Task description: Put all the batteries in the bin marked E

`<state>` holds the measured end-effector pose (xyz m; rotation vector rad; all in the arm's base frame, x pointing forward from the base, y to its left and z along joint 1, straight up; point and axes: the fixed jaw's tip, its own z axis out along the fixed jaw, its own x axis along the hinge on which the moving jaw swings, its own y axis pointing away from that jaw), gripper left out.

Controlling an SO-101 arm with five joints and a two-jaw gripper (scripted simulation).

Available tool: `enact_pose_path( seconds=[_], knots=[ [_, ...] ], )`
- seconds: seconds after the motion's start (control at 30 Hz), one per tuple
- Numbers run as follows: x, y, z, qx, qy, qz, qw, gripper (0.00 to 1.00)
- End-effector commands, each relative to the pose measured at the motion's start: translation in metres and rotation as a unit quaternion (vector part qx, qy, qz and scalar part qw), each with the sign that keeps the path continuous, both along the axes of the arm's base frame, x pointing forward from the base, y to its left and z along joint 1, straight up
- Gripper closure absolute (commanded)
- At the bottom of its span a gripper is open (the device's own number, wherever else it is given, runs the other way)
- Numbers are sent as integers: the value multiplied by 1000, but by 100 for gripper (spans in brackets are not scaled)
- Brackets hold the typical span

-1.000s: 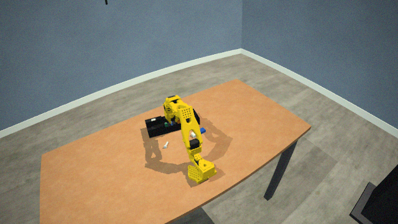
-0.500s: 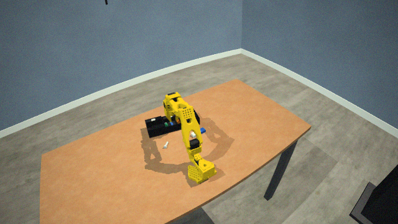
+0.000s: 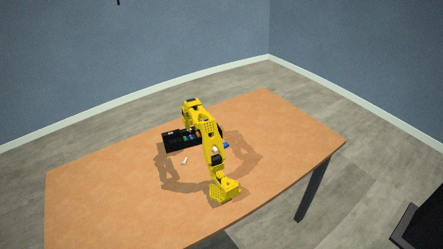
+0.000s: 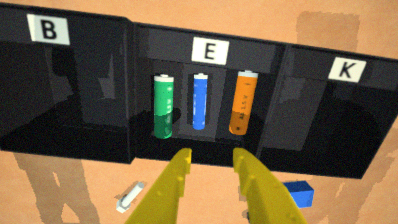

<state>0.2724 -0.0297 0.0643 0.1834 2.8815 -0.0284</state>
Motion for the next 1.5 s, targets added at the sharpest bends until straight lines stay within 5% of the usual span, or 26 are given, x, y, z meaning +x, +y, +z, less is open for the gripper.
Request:
enact_pose_path(
  seconds=[0.0,0.67,0.93,1.27,1.47],
  knots=[
    [7,-2,22,-7,-44,1,999,87],
    [1,0,27,-7,-43,5,999,87],
    [-27,9,45,-7,-36,21,999,87],
    [-94,26,61,-7,-22,56,998,87],
    [-107,28,61,-8,-19,63,998,87]
  ],
)
